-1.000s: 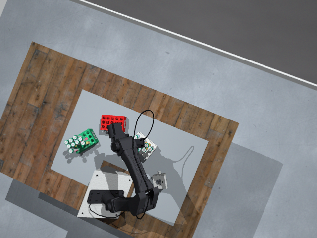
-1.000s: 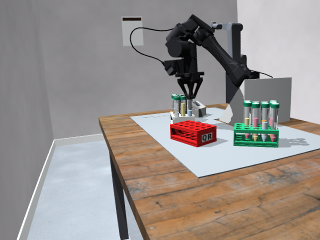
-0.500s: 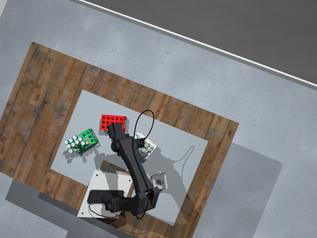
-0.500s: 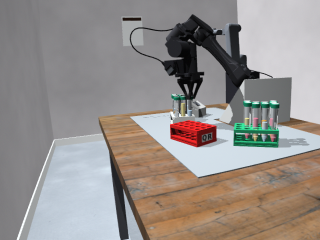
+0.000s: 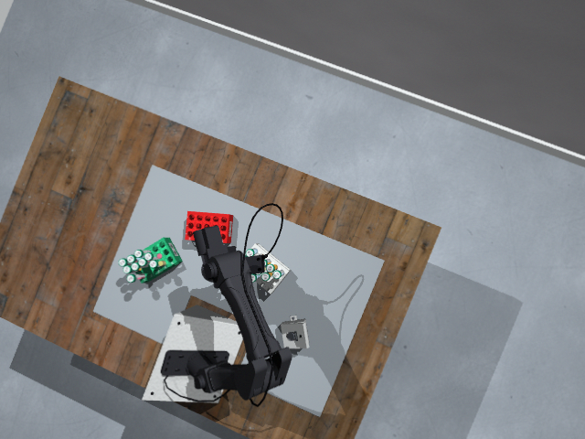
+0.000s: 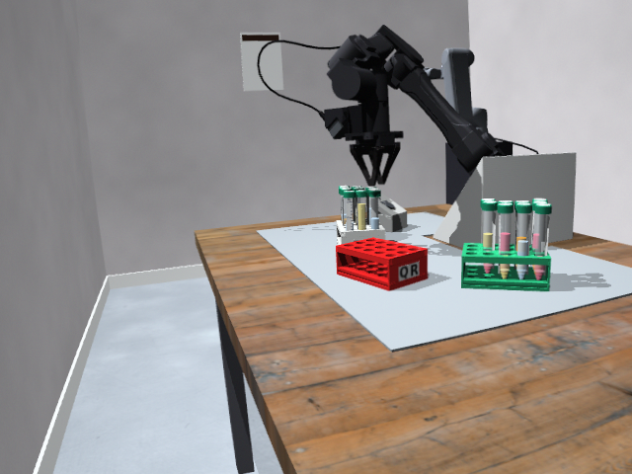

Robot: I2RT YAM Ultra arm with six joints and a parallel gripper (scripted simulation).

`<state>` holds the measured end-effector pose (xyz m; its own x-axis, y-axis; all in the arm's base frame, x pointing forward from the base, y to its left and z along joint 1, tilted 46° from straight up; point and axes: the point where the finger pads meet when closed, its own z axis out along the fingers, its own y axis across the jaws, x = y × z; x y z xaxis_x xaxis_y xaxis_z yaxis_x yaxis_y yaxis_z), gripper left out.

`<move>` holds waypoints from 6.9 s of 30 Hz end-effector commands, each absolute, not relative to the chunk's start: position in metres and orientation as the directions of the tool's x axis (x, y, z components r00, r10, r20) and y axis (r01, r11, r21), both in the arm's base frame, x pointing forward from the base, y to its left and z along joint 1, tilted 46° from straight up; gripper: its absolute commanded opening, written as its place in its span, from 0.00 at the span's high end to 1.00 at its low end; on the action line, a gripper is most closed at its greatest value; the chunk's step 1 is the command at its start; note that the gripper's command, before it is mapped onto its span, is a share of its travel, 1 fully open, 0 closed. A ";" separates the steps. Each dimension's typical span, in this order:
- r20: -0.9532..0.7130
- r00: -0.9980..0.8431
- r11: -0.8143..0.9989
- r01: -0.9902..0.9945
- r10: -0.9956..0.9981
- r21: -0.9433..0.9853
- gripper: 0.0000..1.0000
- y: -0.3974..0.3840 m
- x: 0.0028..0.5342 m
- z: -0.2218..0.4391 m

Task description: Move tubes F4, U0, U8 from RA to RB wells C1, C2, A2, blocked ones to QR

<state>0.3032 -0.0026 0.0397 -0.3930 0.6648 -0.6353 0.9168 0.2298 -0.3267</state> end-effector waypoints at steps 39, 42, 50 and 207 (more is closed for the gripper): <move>-0.645 -0.404 0.248 0.914 0.649 -0.322 0.70 0.040 0.309 0.085; -0.644 -0.405 0.248 0.913 0.648 -0.325 0.70 0.040 0.309 0.085; -0.644 -0.415 0.249 0.908 0.643 -0.337 0.70 0.040 0.310 0.082; 0.064 -0.998 0.715 -0.046 -0.001 -0.698 0.70 0.208 0.175 -0.158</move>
